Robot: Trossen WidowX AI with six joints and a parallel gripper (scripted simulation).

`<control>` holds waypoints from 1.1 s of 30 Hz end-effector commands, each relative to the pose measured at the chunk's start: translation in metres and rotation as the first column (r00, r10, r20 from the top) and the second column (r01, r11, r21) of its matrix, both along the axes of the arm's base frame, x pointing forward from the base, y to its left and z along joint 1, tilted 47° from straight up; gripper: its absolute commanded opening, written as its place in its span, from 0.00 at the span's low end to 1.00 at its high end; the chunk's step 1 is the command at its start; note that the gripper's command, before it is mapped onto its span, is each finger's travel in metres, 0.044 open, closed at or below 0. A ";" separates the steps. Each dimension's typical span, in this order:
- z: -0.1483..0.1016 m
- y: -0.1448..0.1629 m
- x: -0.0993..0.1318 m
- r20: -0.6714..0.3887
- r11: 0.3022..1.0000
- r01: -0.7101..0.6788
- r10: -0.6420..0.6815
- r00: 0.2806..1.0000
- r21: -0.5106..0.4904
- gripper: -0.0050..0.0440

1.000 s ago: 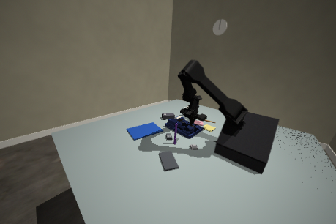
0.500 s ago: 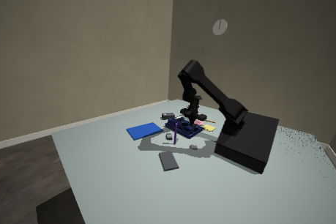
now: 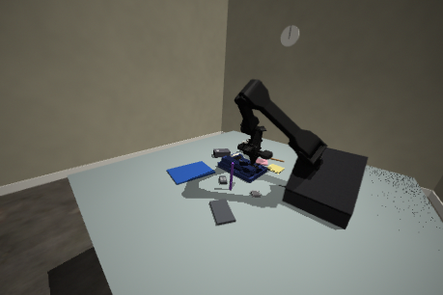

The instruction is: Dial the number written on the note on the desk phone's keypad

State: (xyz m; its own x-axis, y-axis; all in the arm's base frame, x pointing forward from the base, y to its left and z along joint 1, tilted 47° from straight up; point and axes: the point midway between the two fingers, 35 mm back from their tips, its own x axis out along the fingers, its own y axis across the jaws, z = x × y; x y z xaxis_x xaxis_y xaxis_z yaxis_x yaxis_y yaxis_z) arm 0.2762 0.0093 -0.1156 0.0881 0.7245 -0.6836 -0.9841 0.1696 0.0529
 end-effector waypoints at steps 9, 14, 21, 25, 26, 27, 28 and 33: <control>-0.001 0.002 -0.001 -0.005 1.000 -0.002 0.002 1.000 0.003 0.00; 0.004 -0.004 -0.001 -0.005 1.000 -0.002 0.002 1.000 0.003 0.00; 0.020 -0.020 -0.004 -0.005 1.000 -0.002 0.002 1.000 0.003 0.00; 0.038 -0.035 -0.004 -0.007 1.000 0.002 -0.002 1.000 0.003 0.00; 0.051 -0.046 -0.004 0.007 1.000 0.003 -0.003 1.000 -0.006 0.00; 0.061 -0.058 0.000 0.041 1.000 0.002 -0.001 0.999 -0.026 0.00; 0.067 -0.061 -0.002 0.036 1.000 0.001 0.000 0.999 -0.024 0.00; 0.088 -0.069 -0.011 0.007 1.000 -0.002 0.002 1.000 -0.005 0.00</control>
State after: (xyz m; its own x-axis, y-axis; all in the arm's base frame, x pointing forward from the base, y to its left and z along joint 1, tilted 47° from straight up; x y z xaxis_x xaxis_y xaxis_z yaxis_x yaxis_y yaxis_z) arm 0.2710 -0.0520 -0.0443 0.1145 0.7120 -0.6928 -0.9825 0.1843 0.0269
